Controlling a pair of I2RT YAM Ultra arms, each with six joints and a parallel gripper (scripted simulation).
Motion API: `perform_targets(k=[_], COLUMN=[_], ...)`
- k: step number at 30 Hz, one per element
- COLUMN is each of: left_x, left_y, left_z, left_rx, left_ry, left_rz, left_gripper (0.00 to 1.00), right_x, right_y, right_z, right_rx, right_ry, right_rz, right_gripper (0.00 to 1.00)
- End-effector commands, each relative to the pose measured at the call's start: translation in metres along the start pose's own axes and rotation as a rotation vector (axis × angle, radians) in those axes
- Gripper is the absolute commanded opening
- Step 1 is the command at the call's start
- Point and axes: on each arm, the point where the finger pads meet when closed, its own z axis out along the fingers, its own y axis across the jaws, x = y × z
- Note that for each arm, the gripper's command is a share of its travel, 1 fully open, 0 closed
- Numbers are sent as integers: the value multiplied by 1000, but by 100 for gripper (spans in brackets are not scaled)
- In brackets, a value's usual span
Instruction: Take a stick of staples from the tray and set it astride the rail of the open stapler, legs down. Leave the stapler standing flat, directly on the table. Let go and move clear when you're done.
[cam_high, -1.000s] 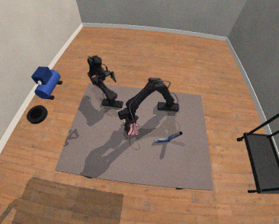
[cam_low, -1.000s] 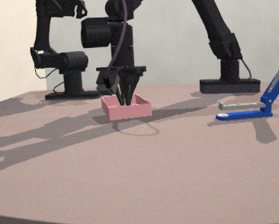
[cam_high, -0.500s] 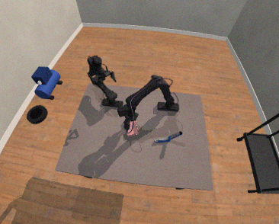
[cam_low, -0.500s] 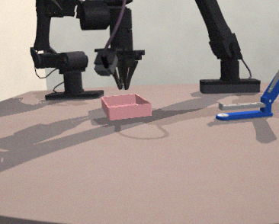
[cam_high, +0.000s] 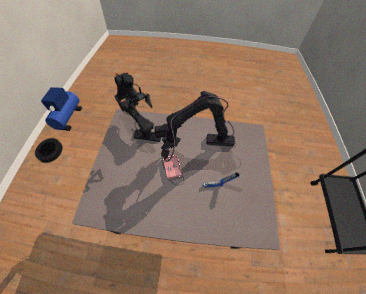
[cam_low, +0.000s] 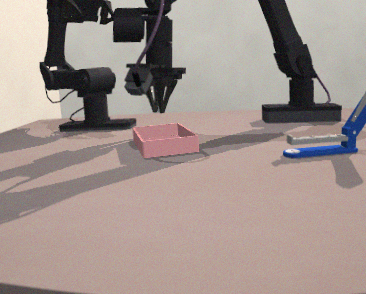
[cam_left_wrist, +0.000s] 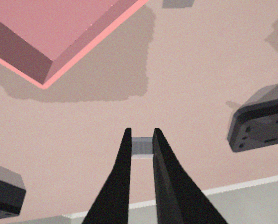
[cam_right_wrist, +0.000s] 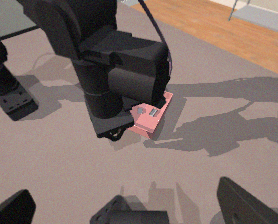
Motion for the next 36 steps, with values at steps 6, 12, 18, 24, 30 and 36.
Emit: perform_targets(k=[6,12,18,24,30,36], left_x=[47,75,73,73,73,73], left_y=[-4,4,4,4,4,5], left_z=[11,20,18,18,18,18], left_rx=[1,-31,-34,-35,-37,-37], left_ry=[-13,8,7,3,-1,-4], left_rz=[-66,-31,-176,-397,-670,-842], left_gripper=[9,9,9,9,9,9], right_x=[-2,-2,-2,-2,-2,-2], right_y=[0,0,0,0,0,0], right_z=[-4,-4,-4,-4,-4,-4], right_rx=[7,7,7,7,7,7], right_ry=[-9,-9,-9,-9,-9,-9], right_rz=[3,3,3,3,3,3], right_gripper=[100,100,100,100,100,100])
